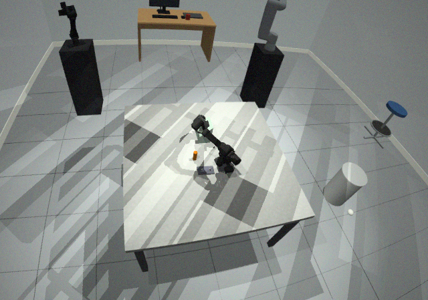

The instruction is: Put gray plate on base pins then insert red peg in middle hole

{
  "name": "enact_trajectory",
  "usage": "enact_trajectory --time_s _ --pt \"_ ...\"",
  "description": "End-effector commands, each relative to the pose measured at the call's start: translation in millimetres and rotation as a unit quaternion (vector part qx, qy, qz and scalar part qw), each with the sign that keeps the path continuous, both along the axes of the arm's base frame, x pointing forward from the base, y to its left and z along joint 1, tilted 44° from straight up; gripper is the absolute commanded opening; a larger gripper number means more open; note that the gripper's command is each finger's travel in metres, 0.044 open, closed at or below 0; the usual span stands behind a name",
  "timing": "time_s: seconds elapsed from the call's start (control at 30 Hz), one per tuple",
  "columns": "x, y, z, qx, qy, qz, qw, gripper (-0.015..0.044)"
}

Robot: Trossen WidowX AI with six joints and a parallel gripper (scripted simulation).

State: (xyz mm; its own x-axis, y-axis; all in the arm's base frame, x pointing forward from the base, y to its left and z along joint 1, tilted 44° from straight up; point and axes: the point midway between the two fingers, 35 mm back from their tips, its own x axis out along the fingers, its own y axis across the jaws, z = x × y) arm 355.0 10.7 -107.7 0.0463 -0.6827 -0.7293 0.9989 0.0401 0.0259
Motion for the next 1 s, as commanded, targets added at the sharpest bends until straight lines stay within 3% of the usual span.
enact_trajectory --time_s 0.0,0.3,0.53,0.7,0.97 --pt "-3.2 -4.2 -5.1 -0.005 0.008 0.002 1.000 0.0414" --pt "-3.2 -4.2 -5.1 -0.005 0.008 0.002 1.000 0.0177" --pt "-3.2 -4.2 -5.1 -0.005 0.008 0.002 1.000 0.0131" --pt "-1.9 1.6 -0.8 -0.004 0.008 0.002 1.000 0.0000" --pt "1.5 20.7 13.9 -0.002 0.007 0.003 1.000 0.0000"
